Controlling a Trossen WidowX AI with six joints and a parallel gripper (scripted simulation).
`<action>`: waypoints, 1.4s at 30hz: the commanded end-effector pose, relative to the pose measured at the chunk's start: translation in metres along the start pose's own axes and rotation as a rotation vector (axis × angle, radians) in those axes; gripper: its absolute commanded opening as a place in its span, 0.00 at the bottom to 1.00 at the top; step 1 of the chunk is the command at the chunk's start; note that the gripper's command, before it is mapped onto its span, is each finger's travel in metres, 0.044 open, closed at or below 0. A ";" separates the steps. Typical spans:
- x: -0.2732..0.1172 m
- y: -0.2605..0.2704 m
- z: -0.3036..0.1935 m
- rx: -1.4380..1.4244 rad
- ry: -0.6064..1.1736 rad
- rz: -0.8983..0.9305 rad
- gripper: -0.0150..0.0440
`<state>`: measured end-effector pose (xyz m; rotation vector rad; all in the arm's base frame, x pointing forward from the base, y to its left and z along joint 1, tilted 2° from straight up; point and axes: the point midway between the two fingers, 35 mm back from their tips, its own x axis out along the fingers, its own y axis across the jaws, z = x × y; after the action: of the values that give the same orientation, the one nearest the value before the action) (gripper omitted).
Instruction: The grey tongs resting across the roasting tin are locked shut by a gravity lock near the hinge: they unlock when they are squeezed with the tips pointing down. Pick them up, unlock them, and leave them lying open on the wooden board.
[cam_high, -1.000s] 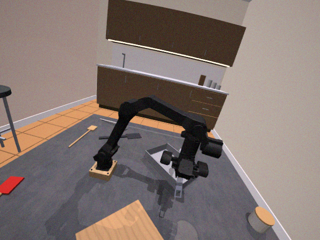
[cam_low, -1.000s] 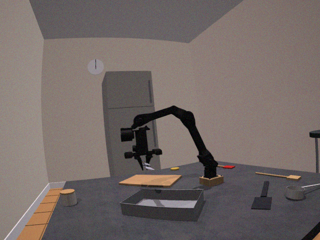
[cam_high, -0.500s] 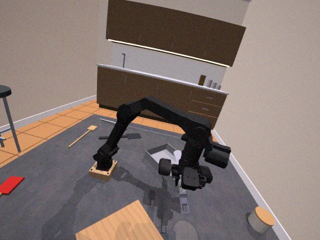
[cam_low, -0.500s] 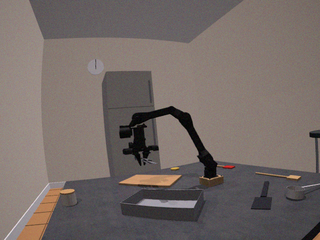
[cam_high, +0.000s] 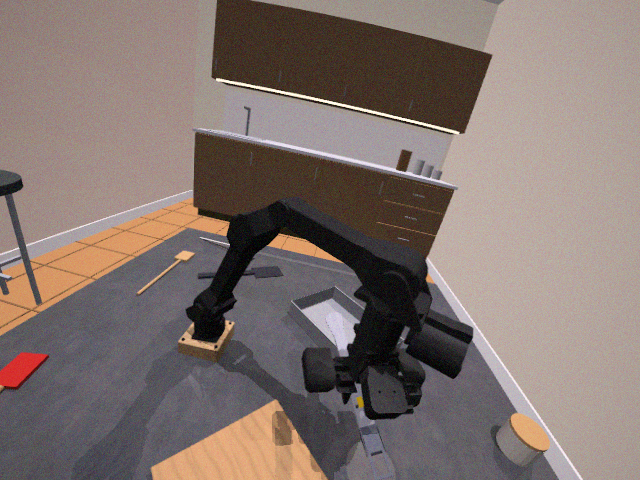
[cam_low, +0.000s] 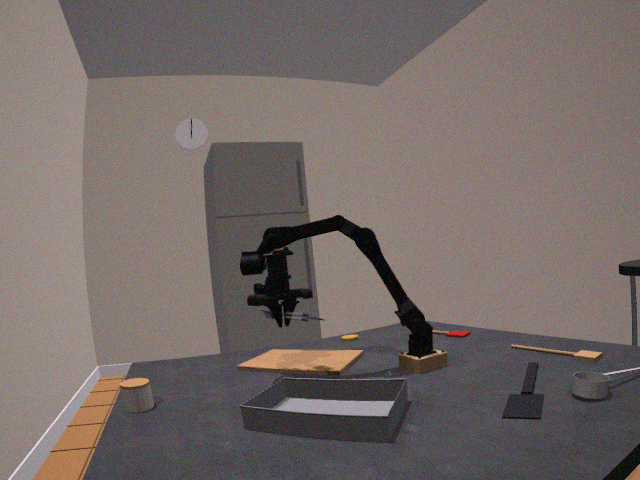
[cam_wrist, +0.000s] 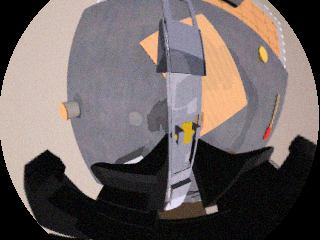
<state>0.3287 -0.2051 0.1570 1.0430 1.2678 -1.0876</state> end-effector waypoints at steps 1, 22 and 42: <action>-0.001 -0.017 0.023 -0.088 -0.004 -0.003 0.00; -0.002 -0.111 0.108 -0.491 -0.009 -0.018 0.00; -0.003 -0.117 0.116 -0.514 -0.060 -0.002 0.00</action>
<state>0.2346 -0.3399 0.1622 0.6294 1.4355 -0.7232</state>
